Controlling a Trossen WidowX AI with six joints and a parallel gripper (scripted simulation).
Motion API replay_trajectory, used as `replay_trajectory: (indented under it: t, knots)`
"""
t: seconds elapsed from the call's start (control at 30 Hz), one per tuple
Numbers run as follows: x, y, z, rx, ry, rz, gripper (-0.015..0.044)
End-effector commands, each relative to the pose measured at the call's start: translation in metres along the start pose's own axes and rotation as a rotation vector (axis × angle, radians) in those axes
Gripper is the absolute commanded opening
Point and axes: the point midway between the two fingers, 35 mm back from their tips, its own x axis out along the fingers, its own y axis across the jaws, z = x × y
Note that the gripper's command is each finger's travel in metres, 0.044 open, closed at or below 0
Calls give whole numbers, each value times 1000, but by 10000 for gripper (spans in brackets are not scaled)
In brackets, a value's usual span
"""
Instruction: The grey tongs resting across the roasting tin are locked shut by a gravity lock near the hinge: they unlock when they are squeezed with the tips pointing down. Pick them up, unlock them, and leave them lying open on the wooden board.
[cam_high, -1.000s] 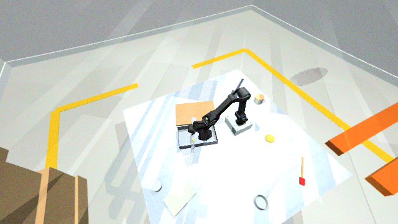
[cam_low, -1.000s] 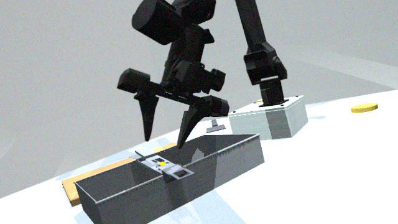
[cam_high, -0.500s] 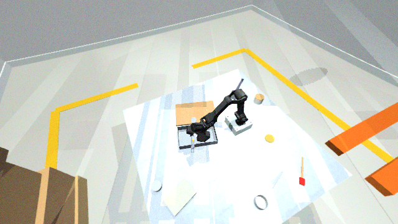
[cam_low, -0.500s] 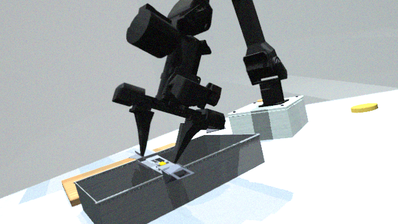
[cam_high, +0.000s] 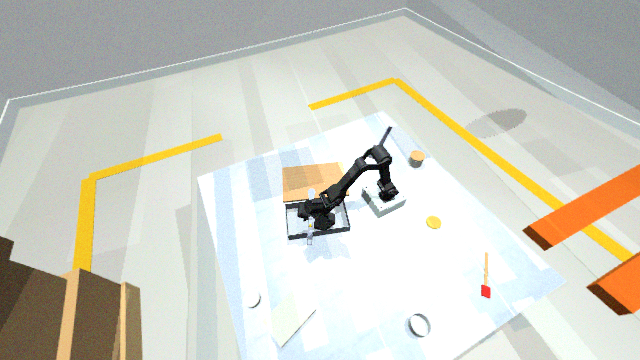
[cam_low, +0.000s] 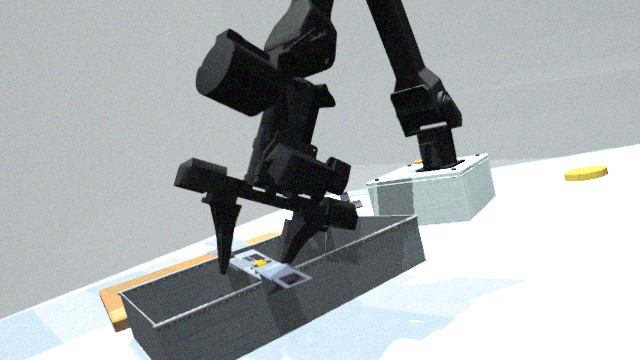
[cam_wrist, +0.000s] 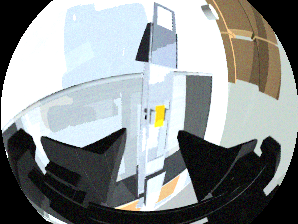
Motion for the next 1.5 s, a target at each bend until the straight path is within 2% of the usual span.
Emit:
replay_trajectory:
  t: [0.0, 0.33, 0.57, 0.8, 1.03, 1.23, 1.47]
  knots:
    - [6, -2, 1, -3, -7, -5, 260]
    - [22, -1, 0, -3, -7, -5, 260]
    - [18, 1, -1, 0, 0, 0, 76]
    - [18, 1, -1, 0, 0, 0, 30]
    - [11, -4, -1, 0, -1, -1, -150]
    - [-47, -37, -1, -3, -7, -6, -150]
    - [-50, -38, -1, -3, -7, -6, -150]
